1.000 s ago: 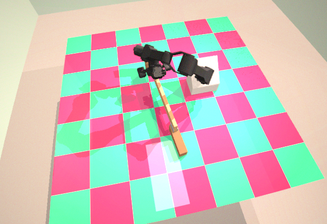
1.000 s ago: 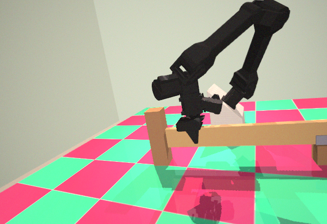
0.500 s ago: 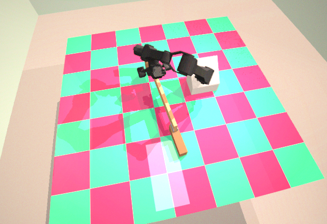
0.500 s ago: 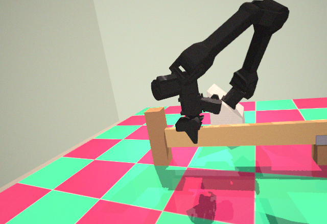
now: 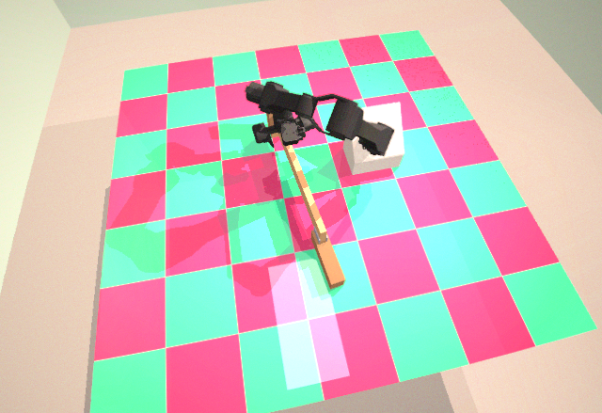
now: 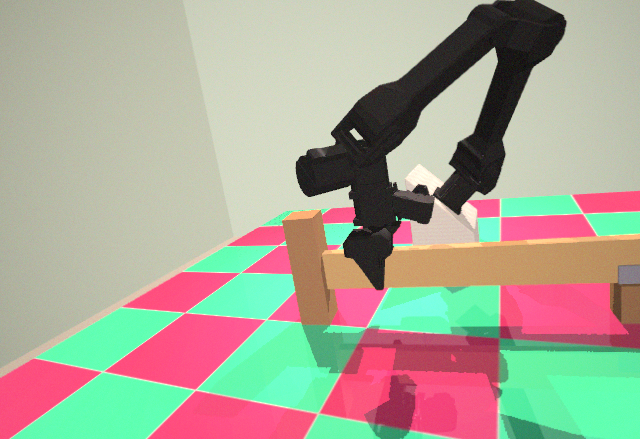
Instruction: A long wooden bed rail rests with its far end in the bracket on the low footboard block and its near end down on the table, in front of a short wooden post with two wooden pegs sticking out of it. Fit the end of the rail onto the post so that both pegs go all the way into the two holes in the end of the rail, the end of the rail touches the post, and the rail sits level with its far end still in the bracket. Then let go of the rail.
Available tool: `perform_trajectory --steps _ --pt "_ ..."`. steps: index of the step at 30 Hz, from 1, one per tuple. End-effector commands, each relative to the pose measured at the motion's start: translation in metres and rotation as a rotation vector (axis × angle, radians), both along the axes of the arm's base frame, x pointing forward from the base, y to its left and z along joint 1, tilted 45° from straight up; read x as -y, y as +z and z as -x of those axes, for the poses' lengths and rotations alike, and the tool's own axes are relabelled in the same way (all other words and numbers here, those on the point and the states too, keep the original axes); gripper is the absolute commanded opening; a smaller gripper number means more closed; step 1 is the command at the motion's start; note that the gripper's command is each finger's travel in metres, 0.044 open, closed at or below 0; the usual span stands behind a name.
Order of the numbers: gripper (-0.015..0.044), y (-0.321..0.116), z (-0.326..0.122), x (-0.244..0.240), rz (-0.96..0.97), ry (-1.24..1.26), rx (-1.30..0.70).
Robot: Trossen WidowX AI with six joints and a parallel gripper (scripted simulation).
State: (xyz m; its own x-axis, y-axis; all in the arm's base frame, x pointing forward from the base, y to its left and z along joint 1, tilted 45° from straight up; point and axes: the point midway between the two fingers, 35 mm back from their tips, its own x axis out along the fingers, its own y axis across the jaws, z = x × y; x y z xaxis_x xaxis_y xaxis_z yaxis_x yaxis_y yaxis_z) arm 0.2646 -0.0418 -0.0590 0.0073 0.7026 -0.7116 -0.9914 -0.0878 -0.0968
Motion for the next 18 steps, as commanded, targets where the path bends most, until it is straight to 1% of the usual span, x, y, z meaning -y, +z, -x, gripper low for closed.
perform_trajectory --steps 1,5,9,18 --pt "0.044 0.0 0.0 0.0 0.0 -0.001 0.001" --pt "0.044 0.002 0.0 0.0 0.0 -0.001 0.001" --pt "0.044 0.04 0.004 0.0 0.005 -0.004 0.003" --pt "0.044 0.042 0.004 0.0 0.005 -0.004 0.003"
